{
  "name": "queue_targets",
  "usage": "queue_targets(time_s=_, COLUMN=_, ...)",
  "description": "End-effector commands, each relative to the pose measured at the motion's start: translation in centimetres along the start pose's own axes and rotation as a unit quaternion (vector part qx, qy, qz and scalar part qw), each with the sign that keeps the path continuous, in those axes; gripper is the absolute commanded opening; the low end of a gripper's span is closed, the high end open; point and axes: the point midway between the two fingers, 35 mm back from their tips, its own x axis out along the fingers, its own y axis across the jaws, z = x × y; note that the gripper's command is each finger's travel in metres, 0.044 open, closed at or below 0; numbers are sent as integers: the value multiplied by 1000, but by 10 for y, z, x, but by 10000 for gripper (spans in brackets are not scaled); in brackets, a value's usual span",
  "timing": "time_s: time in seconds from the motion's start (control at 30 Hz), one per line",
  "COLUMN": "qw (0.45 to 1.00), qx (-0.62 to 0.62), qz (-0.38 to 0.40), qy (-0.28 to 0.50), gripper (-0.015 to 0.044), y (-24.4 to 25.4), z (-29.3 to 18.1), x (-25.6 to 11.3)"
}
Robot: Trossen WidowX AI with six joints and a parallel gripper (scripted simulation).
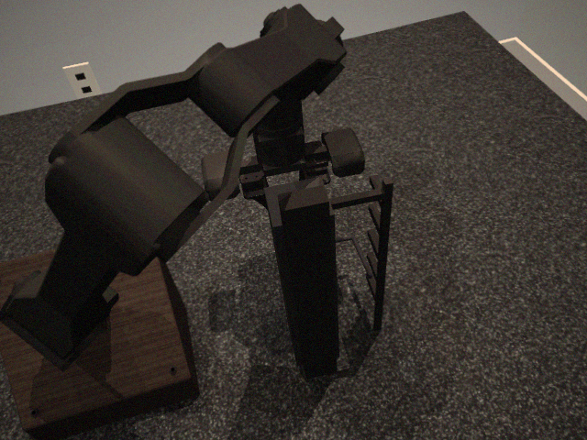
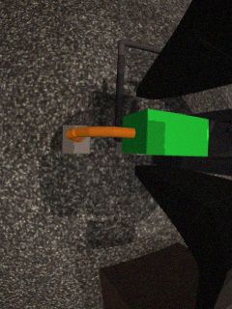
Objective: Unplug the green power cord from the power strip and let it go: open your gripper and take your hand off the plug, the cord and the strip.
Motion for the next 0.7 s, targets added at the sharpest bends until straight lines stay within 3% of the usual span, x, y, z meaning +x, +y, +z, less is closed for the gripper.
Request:
queue_targets(time_s=0.0, qw=1000, qx=-3, qz=-2, qy=2, gripper=160, y=0, z=-7, x=-1)
queue_targets(time_s=0.67, qw=1000, qx=-3, qz=-2, qy=3, gripper=160, y=1, z=-28, x=5)
